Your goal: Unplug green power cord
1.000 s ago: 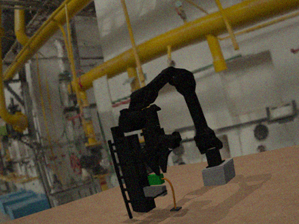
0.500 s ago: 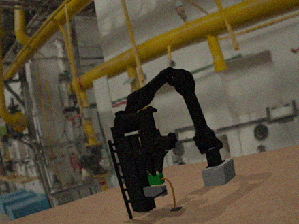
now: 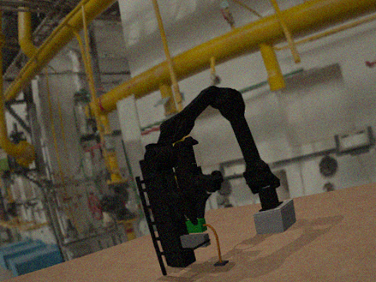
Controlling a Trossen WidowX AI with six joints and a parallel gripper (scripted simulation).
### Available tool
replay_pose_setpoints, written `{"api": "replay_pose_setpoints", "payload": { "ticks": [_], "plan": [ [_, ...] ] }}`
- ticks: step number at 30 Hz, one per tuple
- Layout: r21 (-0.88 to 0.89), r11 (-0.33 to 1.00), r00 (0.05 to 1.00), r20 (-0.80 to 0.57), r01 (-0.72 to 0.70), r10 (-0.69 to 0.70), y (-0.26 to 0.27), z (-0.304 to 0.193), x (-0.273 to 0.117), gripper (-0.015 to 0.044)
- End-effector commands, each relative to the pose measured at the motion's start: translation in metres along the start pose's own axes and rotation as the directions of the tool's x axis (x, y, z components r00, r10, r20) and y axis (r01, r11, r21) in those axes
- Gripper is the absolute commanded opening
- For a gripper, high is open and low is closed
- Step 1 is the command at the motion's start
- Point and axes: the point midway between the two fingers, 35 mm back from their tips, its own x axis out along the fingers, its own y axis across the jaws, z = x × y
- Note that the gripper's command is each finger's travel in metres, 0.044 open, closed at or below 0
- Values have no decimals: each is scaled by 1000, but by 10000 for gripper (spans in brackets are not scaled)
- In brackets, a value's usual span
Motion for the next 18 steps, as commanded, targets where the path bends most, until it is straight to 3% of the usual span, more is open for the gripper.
{"api": "replay_pose_setpoints", "payload": {
  "ticks": [1, 6, 18],
  "plan": [
    [1, 1000, 1000, 0, 0, 0, 0, 0, 0, 28],
    [1, 1000, 1000, 0, 0, 0, 0, 0, 0, 0],
    [0, 1000, 1000, 3, 0, 0, -2, 17, 0, 0]
  ]
}}
